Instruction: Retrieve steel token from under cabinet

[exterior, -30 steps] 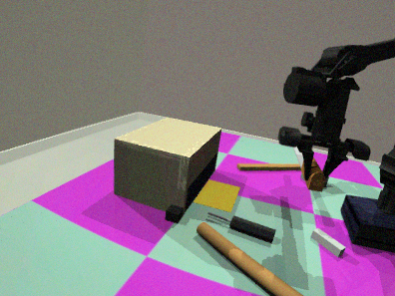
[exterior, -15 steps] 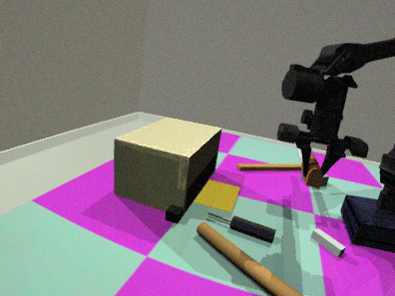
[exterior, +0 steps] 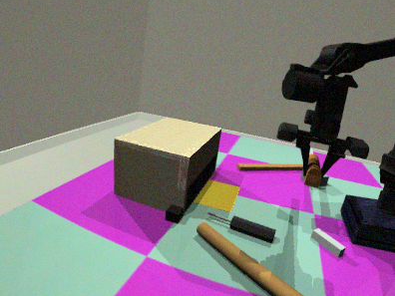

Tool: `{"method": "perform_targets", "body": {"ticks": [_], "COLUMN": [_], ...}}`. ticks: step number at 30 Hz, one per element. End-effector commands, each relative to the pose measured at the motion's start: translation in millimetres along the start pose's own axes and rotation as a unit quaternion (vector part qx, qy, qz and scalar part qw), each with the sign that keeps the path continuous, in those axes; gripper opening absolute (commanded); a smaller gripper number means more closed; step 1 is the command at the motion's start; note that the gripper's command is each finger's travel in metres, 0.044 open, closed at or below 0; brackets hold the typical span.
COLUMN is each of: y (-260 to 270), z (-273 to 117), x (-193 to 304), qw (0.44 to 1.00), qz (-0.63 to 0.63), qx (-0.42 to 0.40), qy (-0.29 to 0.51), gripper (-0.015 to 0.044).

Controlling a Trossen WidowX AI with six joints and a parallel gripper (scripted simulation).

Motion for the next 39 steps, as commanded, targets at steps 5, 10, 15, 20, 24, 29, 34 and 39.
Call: {"method": "perform_targets", "body": {"ticks": [5, 10, 15, 20, 24, 29, 34, 39], "y": [0, 1, 2, 3, 4, 5, 6, 7], "z": [-1, -1, -1, -1, -1, -1, -1, -2], "x": [-1, -8, -15, -22, -27, -34, -40, -47], "qw": [1.000, 1.000, 0.999, 0.999, 0.999, 0.999, 0.999, 0.999], "qz": [0.025, 0.029, 0.033, 0.036, 0.037, 0.038, 0.039, 0.040], "qx": [-0.002, -0.002, -0.002, -0.002, -0.003, -0.003, -0.003, -0.003], "qy": [-0.003, -0.004, -0.004, -0.004, -0.005, -0.005, -0.005, -0.005], "gripper": [0.0000, 0.0000, 0.0000, 0.0000, 0.0000, 0.0000, 0.0000, 0.0000]}}
Point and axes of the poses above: the point midway between the two fingers, 35 mm back from their tips, its own z axis out along the fingers, its own y axis across the jaws, x = y × z, the point moved 8 cm from there along -z, back along the fingers, and after that the axes turned 10 degrees about z, right-handed, at the moved point
